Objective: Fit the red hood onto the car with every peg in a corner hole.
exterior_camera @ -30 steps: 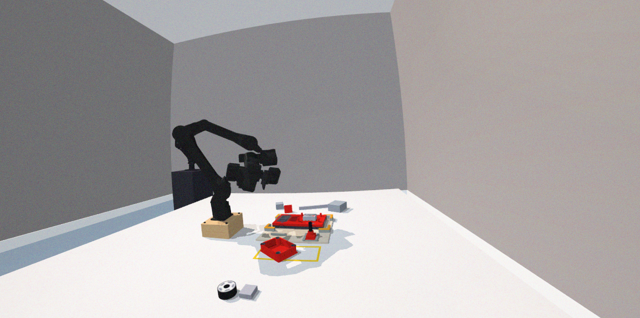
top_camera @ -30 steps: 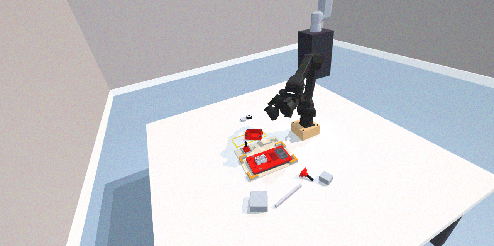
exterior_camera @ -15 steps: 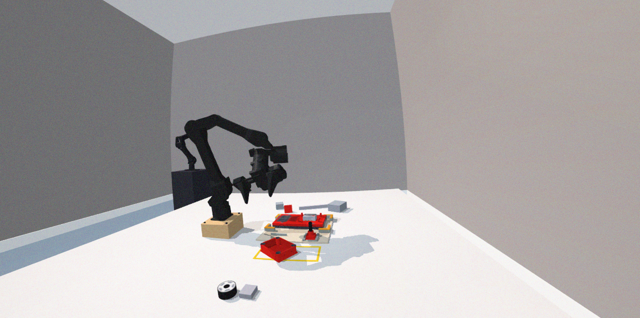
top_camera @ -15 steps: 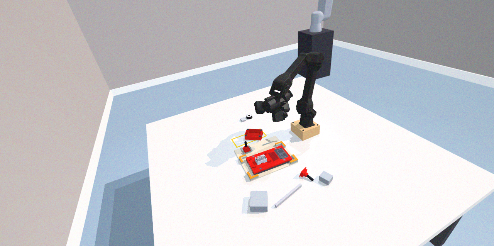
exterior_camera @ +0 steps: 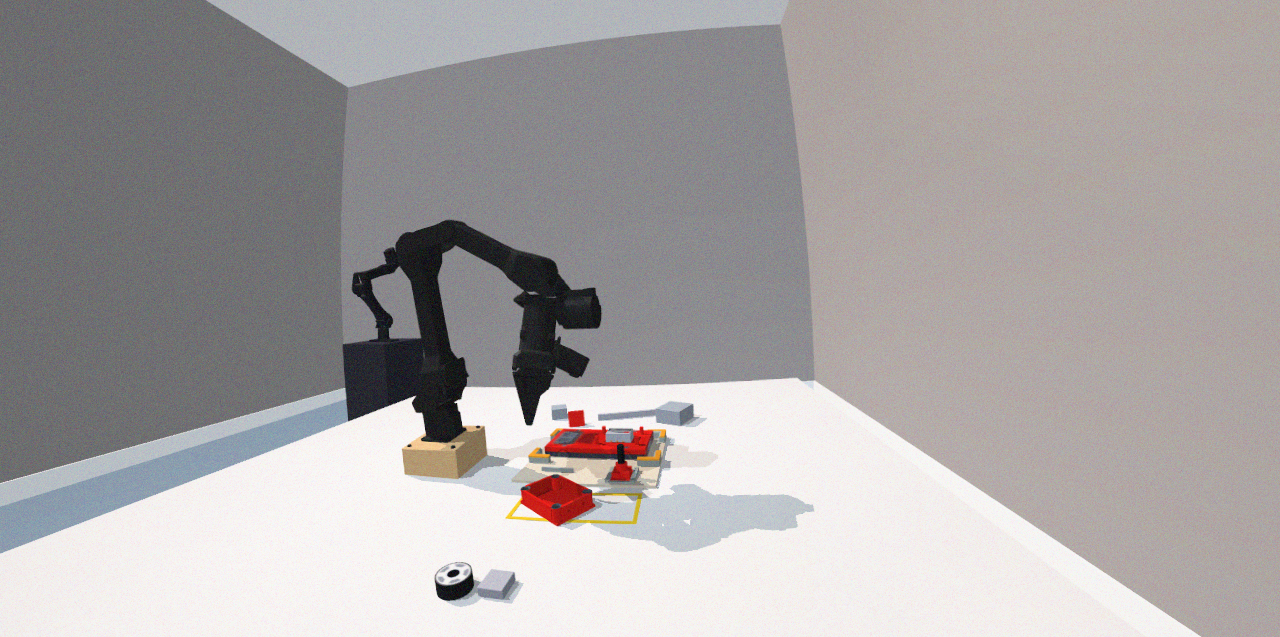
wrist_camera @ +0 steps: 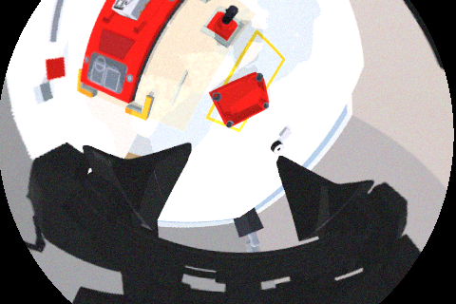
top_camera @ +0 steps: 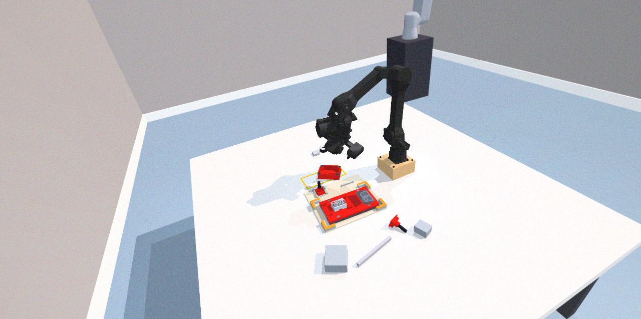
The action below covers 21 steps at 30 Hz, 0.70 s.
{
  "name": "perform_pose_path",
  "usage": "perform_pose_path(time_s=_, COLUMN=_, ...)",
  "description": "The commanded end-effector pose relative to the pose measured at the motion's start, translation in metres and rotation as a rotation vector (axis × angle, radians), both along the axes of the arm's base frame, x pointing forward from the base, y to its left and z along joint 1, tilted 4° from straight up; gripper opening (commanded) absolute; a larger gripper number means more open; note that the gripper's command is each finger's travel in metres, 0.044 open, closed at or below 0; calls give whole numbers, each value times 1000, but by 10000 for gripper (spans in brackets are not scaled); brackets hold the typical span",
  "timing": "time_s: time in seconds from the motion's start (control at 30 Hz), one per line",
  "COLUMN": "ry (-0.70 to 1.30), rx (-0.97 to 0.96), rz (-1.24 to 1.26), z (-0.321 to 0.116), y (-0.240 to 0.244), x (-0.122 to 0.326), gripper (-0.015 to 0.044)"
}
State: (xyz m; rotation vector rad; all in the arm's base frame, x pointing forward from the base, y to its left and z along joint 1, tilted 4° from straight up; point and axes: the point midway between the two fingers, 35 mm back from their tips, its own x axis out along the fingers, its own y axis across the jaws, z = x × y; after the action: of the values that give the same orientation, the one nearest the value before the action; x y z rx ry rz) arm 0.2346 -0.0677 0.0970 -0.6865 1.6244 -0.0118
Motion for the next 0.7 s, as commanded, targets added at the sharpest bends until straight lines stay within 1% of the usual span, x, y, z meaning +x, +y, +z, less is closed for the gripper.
perform_pose_path(time_s=0.0, ry=-269, rx=321, rz=-951, z=-17, y=-39, x=47, gripper=440)
perform_pose_path(time_s=0.67, ry=-275, rx=329, rz=-977, z=-17, y=-39, x=48, gripper=440)
